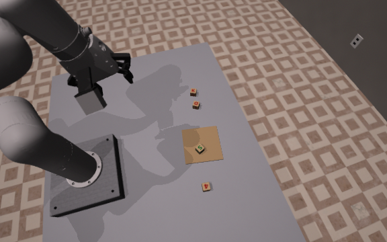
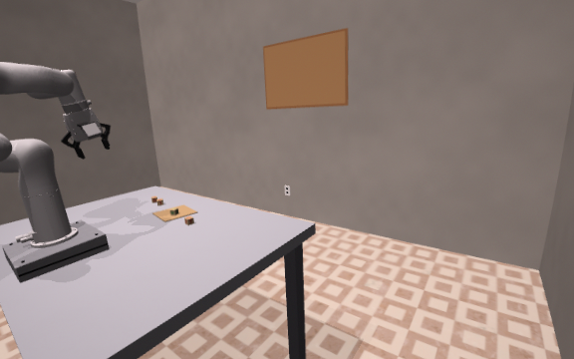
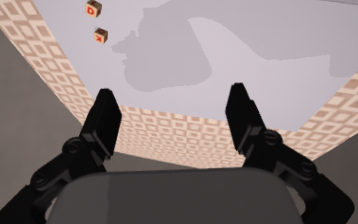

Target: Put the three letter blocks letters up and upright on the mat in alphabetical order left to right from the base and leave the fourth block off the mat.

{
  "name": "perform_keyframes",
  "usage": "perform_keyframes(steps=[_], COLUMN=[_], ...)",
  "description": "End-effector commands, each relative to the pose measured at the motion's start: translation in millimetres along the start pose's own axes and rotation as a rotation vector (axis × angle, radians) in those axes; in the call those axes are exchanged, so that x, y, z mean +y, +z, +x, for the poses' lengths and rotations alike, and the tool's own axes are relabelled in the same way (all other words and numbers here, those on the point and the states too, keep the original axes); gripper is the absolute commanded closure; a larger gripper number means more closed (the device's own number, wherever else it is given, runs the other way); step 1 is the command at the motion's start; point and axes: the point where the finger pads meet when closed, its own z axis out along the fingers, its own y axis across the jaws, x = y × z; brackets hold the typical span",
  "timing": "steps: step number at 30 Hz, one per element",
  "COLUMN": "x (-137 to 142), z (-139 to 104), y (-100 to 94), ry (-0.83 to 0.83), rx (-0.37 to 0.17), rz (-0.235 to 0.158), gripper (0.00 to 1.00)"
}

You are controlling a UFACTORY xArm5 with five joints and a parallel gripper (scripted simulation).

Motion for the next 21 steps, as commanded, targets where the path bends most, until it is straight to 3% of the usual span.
perform_keyframes(steps=[1, 21], x=[-0.8, -1.8], z=[-0.4, -0.8], y=[-1.1, -2.1], ry=[0.0, 0.004], rx=[-0.001, 0.001], rz=[0.003, -0.001], gripper=[0.0, 0.0])
